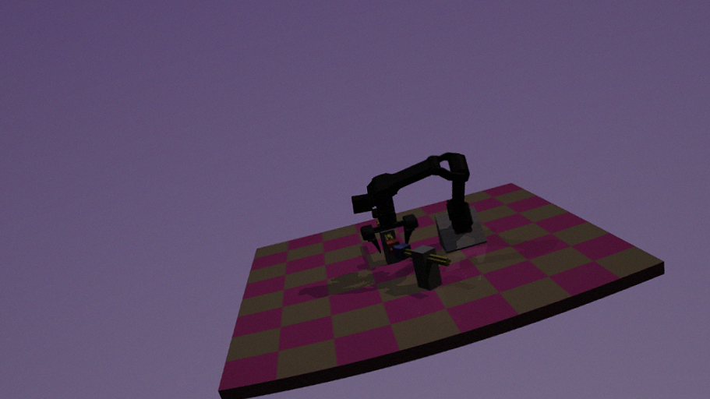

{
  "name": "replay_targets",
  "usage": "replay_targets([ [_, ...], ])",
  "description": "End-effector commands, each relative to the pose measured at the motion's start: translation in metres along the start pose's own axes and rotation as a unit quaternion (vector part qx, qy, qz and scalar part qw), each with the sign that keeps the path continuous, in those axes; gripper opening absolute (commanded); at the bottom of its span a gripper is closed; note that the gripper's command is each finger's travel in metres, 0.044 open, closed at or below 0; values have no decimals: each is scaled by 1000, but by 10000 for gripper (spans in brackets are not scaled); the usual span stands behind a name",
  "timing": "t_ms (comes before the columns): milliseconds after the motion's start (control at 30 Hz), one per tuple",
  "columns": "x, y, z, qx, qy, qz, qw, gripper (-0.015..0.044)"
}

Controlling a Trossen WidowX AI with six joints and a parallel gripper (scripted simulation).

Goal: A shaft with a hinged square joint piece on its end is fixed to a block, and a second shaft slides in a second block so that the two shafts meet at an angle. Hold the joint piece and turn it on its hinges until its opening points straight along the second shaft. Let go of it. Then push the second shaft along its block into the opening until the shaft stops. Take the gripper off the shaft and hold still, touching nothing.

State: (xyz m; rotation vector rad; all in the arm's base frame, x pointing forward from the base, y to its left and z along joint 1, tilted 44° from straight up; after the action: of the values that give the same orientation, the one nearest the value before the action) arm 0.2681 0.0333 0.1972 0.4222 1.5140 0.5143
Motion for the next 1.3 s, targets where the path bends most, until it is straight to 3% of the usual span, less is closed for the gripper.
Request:
replay_targets([
  [0,-4,2,-1,6,0,-22,1000,440],
  [200,-7,1,-1,-5,-2,-21,1000,440],
  [500,-49,-10,-1,-148,-33,-12,988,440],
  [1067,-127,-27,-19,-411,-98,-36,906,440],
  [1267,-130,-28,-20,-420,-100,-38,901,440],
])
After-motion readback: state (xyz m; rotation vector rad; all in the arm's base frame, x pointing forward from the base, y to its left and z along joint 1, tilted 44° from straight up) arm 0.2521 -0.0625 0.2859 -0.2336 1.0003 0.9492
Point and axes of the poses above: the point midway between the two fingers, 35 mm back from their tips, its own x axis out along the fingers, its own z axis across the jaws, y = z × x, the point moved 8 cm from there along -x, back along the fingers, and after that the axes turned 4 degrees about x, right-handed, at the moved point
